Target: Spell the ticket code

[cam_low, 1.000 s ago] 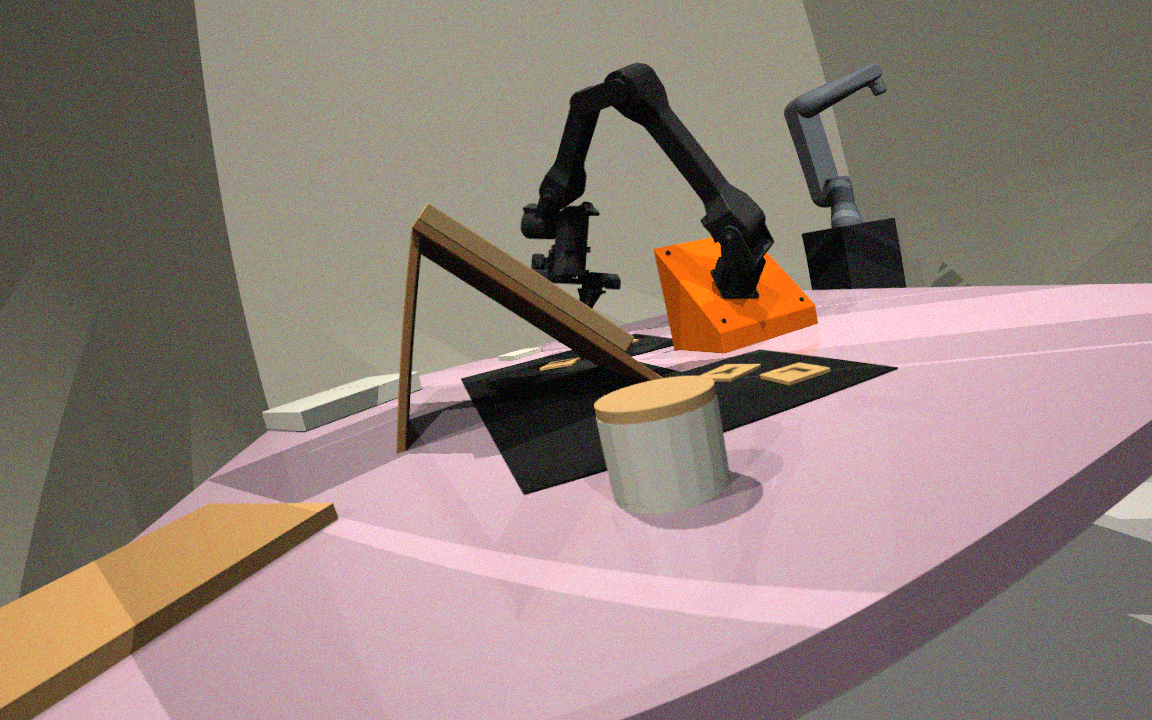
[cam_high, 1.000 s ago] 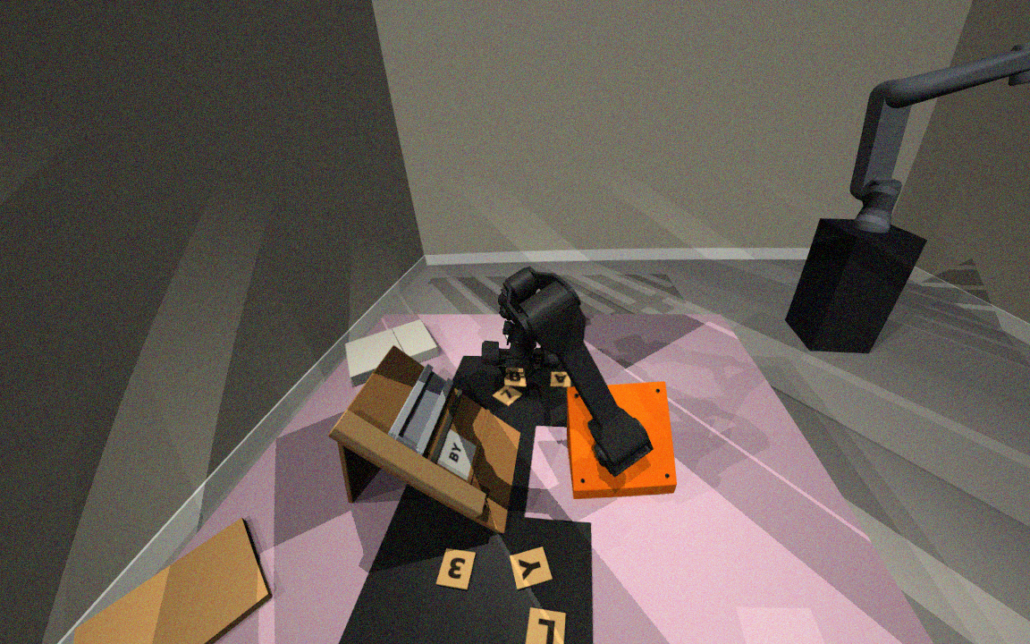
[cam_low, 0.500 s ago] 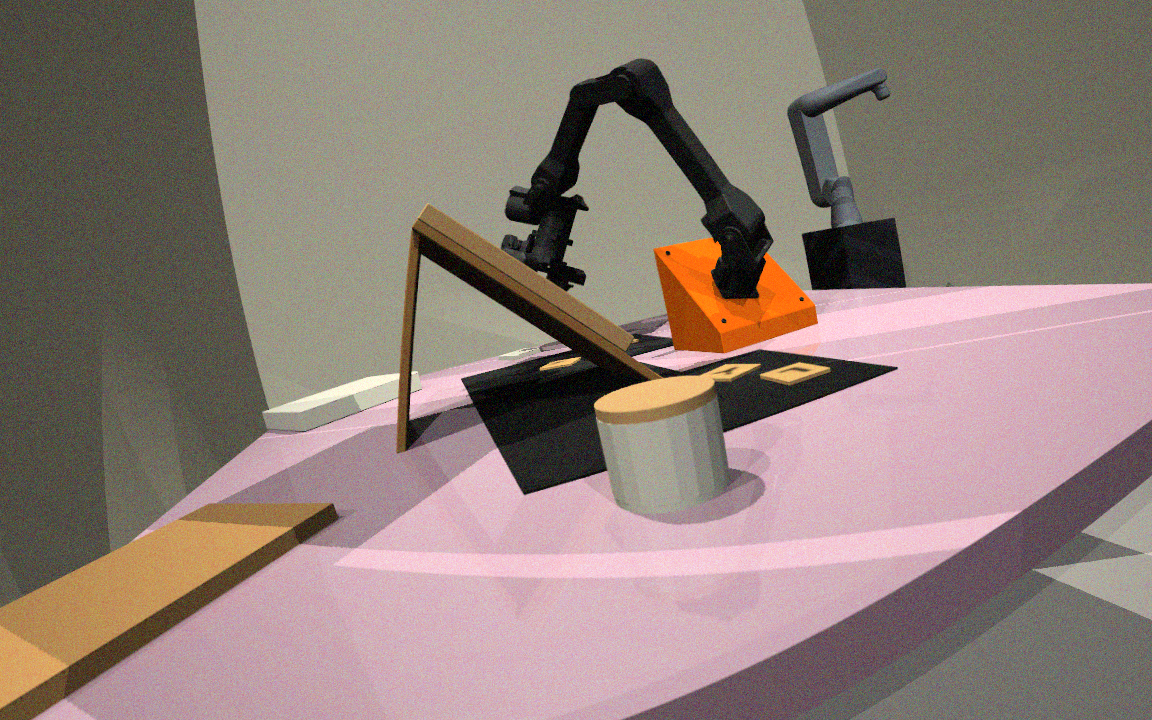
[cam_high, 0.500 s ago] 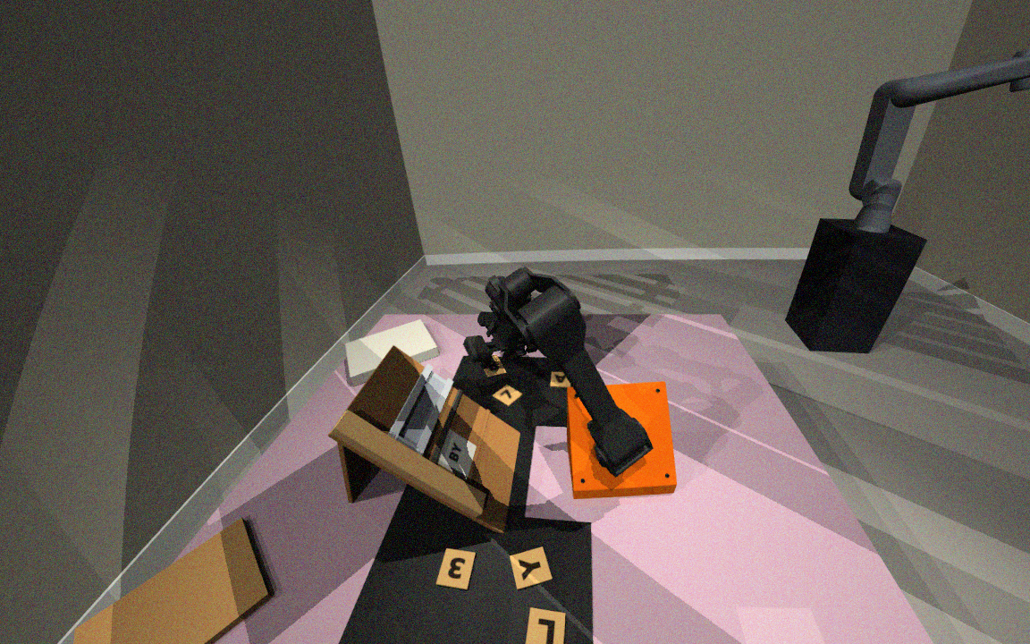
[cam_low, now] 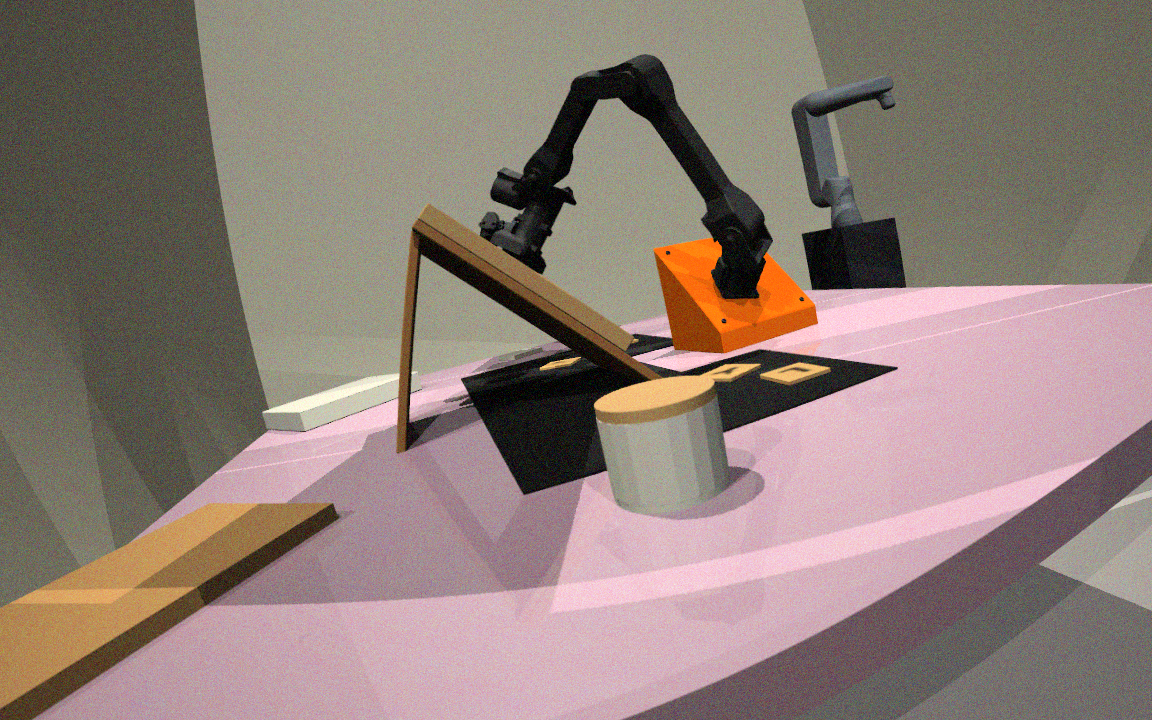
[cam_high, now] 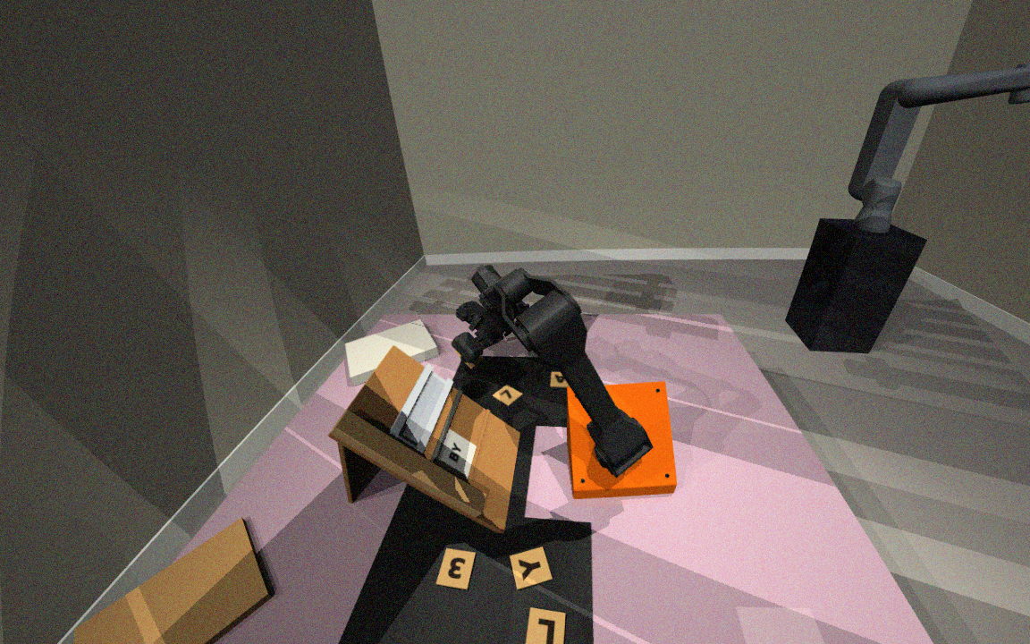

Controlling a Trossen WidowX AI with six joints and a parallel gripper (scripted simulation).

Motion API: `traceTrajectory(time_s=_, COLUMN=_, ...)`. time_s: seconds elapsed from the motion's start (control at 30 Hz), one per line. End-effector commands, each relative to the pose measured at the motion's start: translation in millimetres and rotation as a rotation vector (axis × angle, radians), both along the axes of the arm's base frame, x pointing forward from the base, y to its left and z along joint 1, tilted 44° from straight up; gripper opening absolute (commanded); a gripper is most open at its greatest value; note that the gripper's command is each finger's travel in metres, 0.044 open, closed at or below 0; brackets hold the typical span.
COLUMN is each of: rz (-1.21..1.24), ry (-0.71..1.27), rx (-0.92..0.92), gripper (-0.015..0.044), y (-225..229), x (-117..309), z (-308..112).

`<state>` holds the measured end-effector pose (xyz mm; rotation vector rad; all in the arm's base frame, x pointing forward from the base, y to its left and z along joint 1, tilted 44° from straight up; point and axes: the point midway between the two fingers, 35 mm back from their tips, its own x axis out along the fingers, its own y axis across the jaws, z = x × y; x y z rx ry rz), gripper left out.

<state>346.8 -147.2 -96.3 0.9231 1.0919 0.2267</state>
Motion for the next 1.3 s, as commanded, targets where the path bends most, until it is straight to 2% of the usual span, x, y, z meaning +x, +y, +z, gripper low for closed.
traceTrajectory(time_s=0.0, rz=0.069, ry=-0.122, rx=-0.044, gripper=0.0000, y=0.2, x=13.4, z=11.8)
traceTrajectory(time_s=0.27, rz=0.180, ry=-0.332, rx=-0.131, gripper=0.0000, y=-0.8, x=33.7, z=33.2)
traceTrajectory(time_s=1.27, rz=0.183, ry=-0.337, rx=-0.132, gripper=0.0000, y=5.6, x=32.0, z=37.6)
